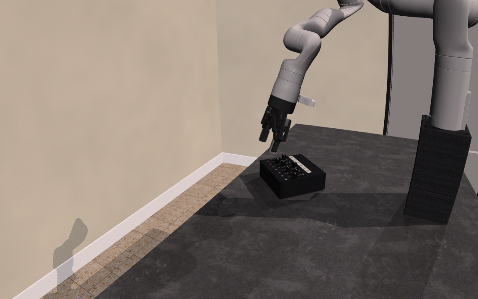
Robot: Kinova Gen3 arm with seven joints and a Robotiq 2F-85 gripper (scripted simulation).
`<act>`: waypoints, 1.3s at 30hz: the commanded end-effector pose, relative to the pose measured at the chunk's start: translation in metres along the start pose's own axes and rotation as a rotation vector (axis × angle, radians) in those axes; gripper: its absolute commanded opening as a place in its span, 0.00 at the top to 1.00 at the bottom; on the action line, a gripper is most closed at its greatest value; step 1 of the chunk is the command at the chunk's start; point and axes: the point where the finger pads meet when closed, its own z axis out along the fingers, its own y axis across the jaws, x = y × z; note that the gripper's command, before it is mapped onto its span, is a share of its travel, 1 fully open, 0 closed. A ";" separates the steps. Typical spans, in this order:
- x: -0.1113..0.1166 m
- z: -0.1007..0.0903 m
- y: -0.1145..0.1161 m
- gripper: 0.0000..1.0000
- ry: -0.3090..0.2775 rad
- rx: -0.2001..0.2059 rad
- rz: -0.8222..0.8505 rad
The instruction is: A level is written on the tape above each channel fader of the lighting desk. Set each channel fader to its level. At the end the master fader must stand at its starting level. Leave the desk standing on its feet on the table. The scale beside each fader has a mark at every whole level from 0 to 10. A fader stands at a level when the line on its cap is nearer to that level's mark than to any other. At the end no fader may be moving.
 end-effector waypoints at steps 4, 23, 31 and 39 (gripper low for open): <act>-0.001 -0.001 -0.001 0.00 -0.001 0.001 0.001; 0.001 -0.004 -0.003 0.00 0.017 0.010 0.142; 0.002 -0.008 -0.004 0.00 0.032 0.019 0.273; 0.006 -0.015 -0.006 0.00 0.061 0.038 0.512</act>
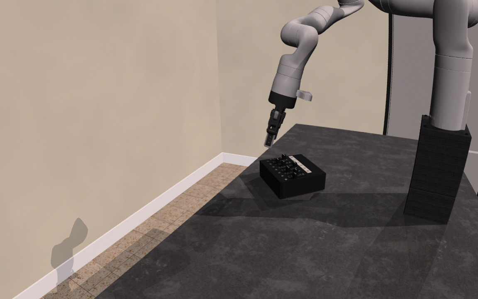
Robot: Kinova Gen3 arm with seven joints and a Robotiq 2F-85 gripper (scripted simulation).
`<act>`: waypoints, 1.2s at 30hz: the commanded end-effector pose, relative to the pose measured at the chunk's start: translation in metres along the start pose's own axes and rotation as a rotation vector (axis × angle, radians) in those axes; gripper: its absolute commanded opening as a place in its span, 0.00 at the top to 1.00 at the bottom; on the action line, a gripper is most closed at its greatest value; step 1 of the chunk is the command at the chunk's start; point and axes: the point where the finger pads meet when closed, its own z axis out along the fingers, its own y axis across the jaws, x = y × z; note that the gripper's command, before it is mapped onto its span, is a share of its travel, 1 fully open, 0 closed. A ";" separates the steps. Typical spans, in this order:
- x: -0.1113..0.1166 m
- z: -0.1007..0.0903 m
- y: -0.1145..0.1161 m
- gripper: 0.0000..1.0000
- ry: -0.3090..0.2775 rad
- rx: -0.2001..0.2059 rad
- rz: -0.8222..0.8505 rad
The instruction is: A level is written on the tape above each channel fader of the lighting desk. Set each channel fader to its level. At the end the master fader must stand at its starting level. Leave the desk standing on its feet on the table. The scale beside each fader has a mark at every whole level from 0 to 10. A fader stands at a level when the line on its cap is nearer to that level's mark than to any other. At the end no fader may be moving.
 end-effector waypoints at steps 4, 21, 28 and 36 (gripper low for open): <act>0.001 -0.007 -0.003 0.00 0.015 0.020 0.178; 0.013 -0.028 -0.008 0.00 0.071 0.094 0.781; 0.018 -0.037 -0.008 0.00 0.086 0.126 0.980; 0.027 -0.050 -0.008 0.00 0.104 0.180 1.269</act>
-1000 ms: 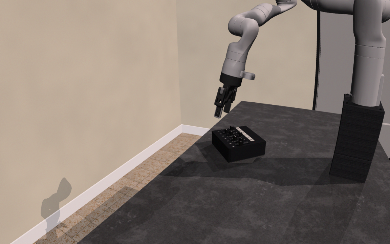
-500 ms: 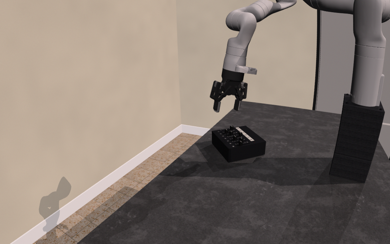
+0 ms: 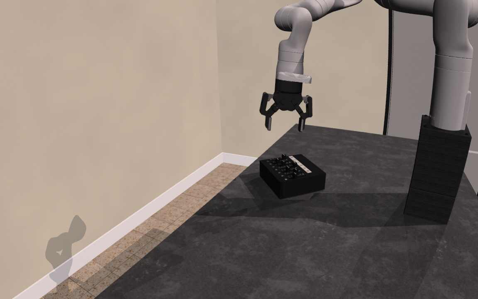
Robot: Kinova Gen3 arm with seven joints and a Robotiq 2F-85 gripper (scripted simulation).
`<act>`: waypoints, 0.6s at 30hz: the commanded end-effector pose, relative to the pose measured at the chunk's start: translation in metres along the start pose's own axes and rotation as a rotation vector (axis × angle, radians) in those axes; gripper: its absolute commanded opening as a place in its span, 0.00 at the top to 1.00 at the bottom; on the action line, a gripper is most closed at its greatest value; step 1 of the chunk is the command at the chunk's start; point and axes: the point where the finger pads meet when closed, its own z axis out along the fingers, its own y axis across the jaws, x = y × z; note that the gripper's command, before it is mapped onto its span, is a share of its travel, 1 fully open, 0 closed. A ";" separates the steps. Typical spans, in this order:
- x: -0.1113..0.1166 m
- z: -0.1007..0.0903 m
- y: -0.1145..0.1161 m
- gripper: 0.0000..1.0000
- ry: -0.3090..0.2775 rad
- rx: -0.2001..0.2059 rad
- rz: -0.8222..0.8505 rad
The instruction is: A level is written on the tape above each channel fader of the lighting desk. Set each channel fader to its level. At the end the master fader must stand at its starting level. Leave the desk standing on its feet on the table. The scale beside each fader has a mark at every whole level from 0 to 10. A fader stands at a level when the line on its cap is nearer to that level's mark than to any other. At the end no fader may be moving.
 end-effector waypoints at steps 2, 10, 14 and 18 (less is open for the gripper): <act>-0.001 -0.007 -0.002 0.00 -0.008 0.014 0.100; 0.002 -0.014 -0.009 0.00 -0.007 0.043 0.268; 0.003 -0.018 -0.012 0.00 -0.008 0.059 0.358; 0.004 -0.022 -0.015 0.00 -0.010 0.072 0.429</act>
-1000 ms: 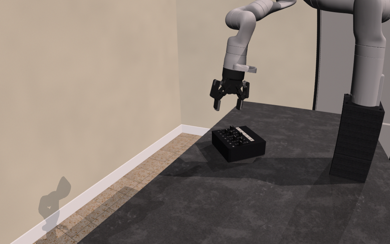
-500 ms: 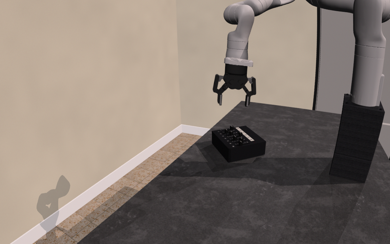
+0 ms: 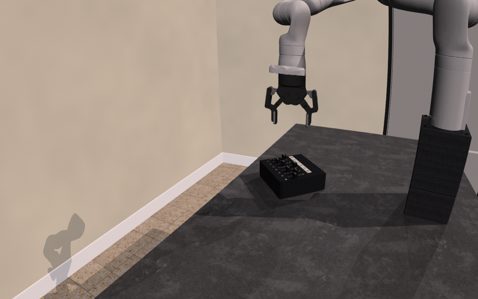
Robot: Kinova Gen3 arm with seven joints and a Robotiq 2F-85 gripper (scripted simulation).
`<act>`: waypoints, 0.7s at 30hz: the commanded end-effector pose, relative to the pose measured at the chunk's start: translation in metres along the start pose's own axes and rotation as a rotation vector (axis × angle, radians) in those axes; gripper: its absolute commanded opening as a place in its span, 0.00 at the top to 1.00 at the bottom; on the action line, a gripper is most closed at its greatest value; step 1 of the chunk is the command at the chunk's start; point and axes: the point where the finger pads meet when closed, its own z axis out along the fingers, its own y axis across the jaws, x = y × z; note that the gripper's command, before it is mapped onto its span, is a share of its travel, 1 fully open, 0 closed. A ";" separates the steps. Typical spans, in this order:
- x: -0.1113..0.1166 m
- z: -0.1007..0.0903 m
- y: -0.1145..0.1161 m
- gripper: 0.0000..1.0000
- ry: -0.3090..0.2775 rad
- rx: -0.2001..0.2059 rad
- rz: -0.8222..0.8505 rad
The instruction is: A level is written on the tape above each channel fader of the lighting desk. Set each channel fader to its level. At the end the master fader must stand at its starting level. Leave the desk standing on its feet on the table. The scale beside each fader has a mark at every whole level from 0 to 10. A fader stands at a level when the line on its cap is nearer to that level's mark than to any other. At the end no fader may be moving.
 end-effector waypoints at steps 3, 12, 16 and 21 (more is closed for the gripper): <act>-0.001 -0.005 -0.001 0.00 -0.007 0.006 0.057; -0.001 -0.007 -0.004 0.00 -0.009 0.016 0.115; -0.001 -0.008 -0.005 0.00 -0.010 0.018 0.128; -0.001 -0.008 -0.005 0.00 -0.010 0.019 0.132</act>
